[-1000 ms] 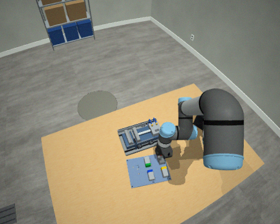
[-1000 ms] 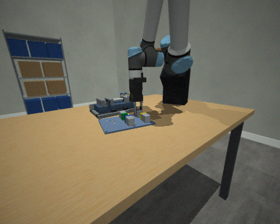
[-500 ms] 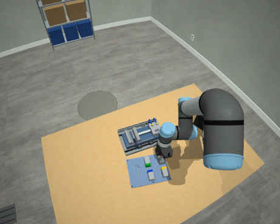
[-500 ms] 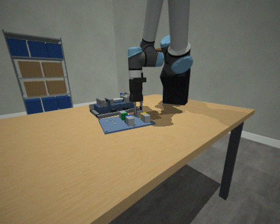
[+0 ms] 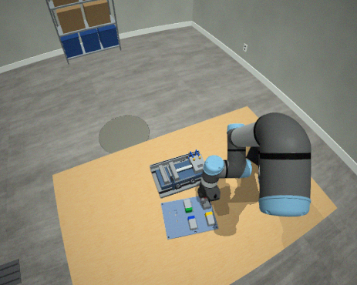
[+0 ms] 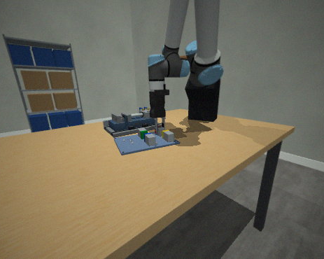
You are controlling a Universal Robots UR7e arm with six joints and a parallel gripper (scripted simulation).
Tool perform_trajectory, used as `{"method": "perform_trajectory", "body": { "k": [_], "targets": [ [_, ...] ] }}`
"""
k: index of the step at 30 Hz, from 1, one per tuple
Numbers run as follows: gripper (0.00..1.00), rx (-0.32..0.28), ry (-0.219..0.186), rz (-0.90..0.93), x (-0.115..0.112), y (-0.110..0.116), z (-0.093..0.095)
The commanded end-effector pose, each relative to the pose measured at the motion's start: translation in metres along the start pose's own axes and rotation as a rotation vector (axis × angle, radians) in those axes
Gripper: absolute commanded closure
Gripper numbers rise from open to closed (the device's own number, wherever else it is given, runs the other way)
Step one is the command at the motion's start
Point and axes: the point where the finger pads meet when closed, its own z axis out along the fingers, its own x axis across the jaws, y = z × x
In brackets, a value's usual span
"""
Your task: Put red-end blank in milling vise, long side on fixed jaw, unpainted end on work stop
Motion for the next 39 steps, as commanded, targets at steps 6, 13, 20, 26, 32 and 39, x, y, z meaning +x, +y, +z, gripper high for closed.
{"method": "perform_trajectory", "body": {
  "k": [6,13,20,26,32,39],
  "targets": [
    [1.0,0.0,0.001,0.0,0.0,0.0,0.0],
    [1.0,0.0,0.001,-0.001,0.0,0.0,-0.006],
    [1.0,-0.001,0.004,-0.001,0.0,0.0,-0.03],
    [1.0,-0.001,0.004,-0.001,0.0,0.0,-0.03],
    [1.0,-0.003,0.009,-0.002,0.001,-0.001,-0.047],
    [1.0,-0.001,0.004,-0.001,0.001,-0.001,-0.059]
  ]
}}
